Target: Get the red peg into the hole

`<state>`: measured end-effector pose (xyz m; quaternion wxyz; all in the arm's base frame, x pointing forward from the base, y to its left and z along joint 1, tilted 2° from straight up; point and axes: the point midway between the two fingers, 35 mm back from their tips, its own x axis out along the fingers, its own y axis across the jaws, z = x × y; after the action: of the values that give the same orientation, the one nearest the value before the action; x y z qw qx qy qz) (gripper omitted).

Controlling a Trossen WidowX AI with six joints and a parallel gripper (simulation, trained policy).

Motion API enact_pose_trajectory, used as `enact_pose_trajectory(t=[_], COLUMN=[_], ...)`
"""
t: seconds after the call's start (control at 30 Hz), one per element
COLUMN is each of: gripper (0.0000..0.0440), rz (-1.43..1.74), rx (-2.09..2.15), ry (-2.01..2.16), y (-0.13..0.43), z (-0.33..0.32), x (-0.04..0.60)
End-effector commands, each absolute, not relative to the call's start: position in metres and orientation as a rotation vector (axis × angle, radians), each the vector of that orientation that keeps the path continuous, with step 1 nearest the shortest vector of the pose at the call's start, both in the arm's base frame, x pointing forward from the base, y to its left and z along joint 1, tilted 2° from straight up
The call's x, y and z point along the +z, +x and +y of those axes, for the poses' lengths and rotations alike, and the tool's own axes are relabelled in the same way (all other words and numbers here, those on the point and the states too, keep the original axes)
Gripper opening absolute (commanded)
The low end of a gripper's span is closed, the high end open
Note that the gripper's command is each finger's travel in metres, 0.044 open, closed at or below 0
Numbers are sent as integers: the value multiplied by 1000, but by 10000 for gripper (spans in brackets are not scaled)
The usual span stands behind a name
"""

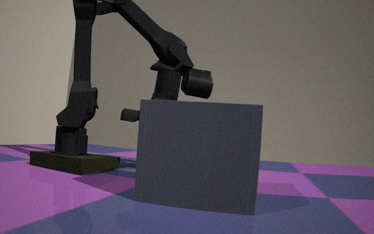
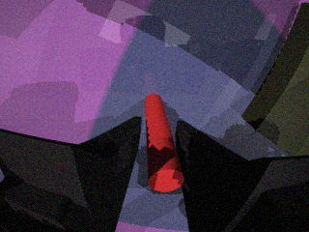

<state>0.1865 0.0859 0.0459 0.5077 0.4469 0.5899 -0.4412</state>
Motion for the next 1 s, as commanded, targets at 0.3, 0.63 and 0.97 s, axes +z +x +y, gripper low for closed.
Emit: enact_pose_trajectory(t=[0.3,0.63,0.97], gripper=[6,0,0], rz=[1402,1377,1327], rx=[-958,-871,-802], ry=[1149,1211,1228], y=[201,210,222], z=[89,87,75], x=[71,100,131])
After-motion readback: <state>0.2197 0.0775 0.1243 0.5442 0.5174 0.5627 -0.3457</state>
